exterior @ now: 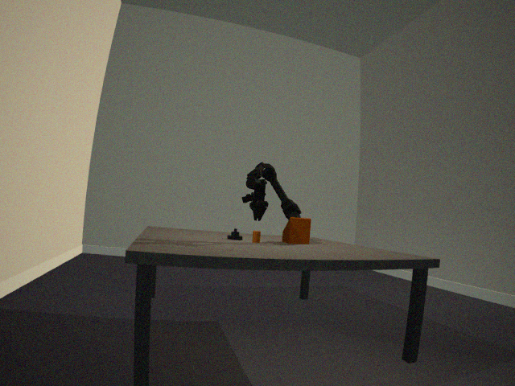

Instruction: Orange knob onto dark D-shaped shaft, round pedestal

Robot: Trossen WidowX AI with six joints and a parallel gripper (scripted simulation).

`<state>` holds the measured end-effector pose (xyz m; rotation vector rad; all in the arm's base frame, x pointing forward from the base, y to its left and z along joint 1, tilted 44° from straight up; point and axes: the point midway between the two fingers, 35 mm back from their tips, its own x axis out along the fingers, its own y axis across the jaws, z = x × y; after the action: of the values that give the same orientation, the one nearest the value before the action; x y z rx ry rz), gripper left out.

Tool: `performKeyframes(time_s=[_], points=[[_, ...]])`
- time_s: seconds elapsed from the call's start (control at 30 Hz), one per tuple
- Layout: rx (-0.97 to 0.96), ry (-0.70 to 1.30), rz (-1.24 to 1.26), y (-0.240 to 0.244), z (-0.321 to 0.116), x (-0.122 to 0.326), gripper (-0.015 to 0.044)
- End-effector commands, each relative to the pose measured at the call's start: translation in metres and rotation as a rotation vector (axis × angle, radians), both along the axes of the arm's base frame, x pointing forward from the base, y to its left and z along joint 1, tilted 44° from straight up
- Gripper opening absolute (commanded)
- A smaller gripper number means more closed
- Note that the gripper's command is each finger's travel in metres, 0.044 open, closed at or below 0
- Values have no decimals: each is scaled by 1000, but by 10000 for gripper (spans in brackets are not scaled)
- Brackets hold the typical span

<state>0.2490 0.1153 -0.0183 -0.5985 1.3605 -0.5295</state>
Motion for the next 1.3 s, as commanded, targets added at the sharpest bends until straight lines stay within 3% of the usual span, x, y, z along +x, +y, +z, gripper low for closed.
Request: performKeyframes(time_s=[0.0,1.27], points=[[-15,9,-5,-19,-16,0,440],[-15,8,-4,-60,-61,10,440]])
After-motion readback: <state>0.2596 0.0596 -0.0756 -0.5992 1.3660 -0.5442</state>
